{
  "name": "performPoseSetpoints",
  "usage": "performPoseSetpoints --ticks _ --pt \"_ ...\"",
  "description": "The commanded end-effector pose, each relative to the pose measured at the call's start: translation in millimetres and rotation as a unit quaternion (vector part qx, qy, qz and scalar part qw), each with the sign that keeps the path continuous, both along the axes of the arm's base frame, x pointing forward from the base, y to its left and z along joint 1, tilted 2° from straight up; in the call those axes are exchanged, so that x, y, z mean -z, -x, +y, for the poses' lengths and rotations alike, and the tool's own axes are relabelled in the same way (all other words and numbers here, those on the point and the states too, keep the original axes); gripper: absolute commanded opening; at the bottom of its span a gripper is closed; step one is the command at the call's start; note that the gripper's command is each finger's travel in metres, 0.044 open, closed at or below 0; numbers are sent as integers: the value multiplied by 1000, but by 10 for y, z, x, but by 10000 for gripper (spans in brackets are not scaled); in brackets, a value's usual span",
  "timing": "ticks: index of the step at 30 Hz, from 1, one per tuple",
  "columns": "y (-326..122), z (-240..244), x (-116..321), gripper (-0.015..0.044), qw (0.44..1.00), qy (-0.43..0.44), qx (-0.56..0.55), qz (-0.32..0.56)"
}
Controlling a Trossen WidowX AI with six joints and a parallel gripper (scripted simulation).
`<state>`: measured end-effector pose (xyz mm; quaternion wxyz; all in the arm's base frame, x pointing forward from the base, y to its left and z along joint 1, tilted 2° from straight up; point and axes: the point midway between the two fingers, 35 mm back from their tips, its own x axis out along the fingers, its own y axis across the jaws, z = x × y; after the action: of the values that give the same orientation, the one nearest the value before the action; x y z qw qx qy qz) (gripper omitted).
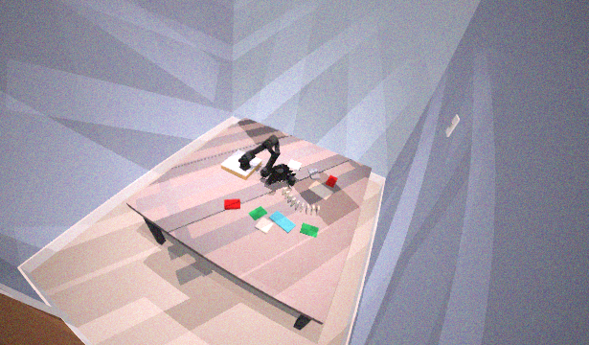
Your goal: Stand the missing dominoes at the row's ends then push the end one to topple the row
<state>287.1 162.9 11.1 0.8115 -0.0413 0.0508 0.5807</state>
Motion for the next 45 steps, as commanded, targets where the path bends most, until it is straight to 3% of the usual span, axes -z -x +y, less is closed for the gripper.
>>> performPoseSetpoints --ticks 1,10,14,21,26,34,40,45 --pt "-8 -1 2 212 1000 1 2 -4" --pt "-8 -1 2 440 1000 1 2 -4" --pt "-15 -1 -45 440 1000 1 2 -3" --pt "-13 -9 -490 440 1000 0 0 -1" --pt "-200 42 -453 440 999 18 18 19" --pt "-823 333 -279 440 975 168 81 124" --pt "-774 457 -281 440 922 330 79 186" --pt "-701 489 -465 440 885 422 70 183"
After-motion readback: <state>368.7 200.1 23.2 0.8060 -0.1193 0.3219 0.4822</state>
